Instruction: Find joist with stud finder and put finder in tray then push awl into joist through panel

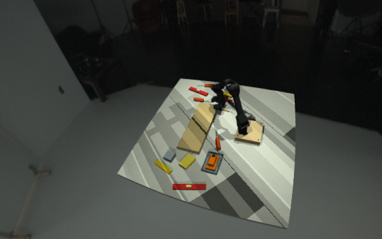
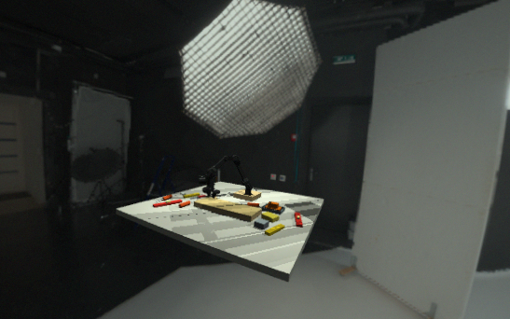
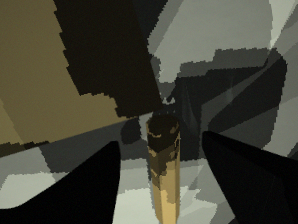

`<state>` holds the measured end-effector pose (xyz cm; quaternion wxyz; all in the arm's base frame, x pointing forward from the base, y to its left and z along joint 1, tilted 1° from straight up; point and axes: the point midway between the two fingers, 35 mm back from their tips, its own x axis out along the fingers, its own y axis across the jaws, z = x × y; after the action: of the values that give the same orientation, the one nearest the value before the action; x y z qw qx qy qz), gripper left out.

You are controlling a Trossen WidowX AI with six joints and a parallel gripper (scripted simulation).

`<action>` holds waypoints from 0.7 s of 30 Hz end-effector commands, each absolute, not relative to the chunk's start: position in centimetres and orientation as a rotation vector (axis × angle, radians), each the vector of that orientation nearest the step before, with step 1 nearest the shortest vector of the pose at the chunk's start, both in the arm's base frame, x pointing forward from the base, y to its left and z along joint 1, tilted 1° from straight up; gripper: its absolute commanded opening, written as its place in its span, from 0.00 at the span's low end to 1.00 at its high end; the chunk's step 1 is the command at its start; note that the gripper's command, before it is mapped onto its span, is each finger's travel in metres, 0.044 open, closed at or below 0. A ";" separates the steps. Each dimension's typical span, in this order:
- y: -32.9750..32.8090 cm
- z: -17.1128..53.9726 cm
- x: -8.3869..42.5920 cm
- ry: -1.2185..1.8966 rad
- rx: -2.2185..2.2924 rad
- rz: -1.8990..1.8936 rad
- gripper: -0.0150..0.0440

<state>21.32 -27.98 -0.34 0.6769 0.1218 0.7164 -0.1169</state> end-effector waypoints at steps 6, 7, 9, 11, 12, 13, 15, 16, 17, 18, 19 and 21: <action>-27.9 -0.5 21.2 1.616 0.270 -0.261 0.31; -27.9 -0.5 21.2 1.616 0.270 -0.261 0.30; -27.9 -0.5 21.2 1.616 0.270 -0.261 0.28; -28.0 -0.4 21.2 1.616 0.270 -0.261 0.25; -28.0 -0.2 21.3 1.616 0.270 -0.261 0.25; -28.0 0.1 21.3 1.615 0.270 -0.261 0.25; -28.2 1.0 21.4 1.615 0.270 -0.261 0.25; -28.2 1.6 21.5 1.615 0.270 -0.261 0.25; -28.3 2.2 21.5 1.615 0.270 -0.261 0.25; -28.4 2.9 21.5 1.615 0.270 -0.261 0.25; -28.4 3.5 21.6 1.615 0.270 -0.261 0.25; -28.4 4.9 21.6 1.615 0.270 -0.262 0.25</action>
<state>21.24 -27.90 2.06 0.6682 0.1285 0.7246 -0.1093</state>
